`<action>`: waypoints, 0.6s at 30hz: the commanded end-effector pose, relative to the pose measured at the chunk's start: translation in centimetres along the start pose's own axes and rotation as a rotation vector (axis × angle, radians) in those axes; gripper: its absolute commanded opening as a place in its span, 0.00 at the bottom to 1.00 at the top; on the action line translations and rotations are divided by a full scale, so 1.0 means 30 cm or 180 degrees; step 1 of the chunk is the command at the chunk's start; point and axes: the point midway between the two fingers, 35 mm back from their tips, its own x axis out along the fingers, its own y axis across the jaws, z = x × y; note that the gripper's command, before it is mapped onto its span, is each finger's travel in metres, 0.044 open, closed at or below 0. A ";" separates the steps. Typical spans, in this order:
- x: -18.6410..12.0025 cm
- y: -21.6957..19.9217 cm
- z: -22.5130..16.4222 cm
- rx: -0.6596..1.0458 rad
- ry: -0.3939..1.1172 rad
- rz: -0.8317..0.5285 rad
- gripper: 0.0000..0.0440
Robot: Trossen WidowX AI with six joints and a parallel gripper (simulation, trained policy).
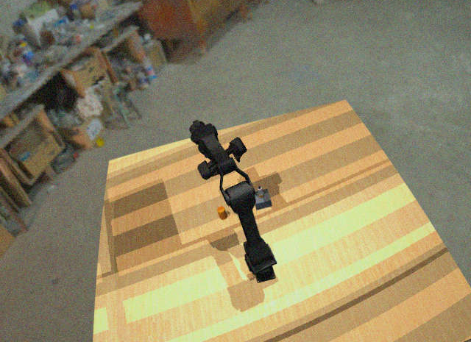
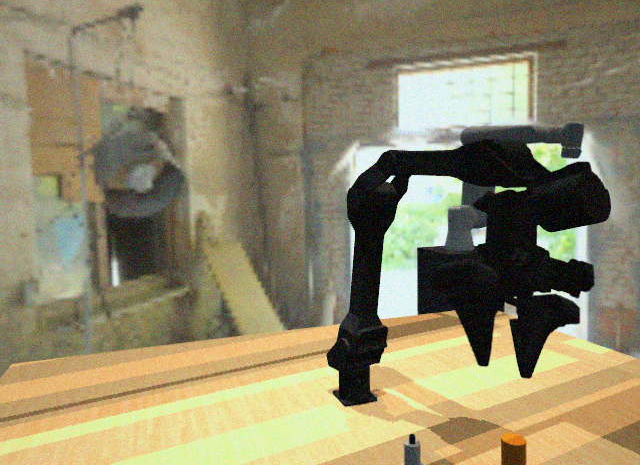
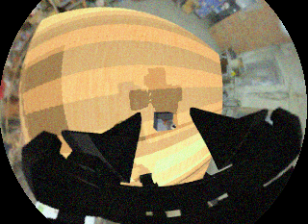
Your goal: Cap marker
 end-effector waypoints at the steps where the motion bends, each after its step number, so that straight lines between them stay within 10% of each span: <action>1: 0.012 0.036 -0.007 0.0016 0.0095 0.0108 0.75; 18: 0.055 0.179 -0.057 0.0054 0.0539 0.0519 0.76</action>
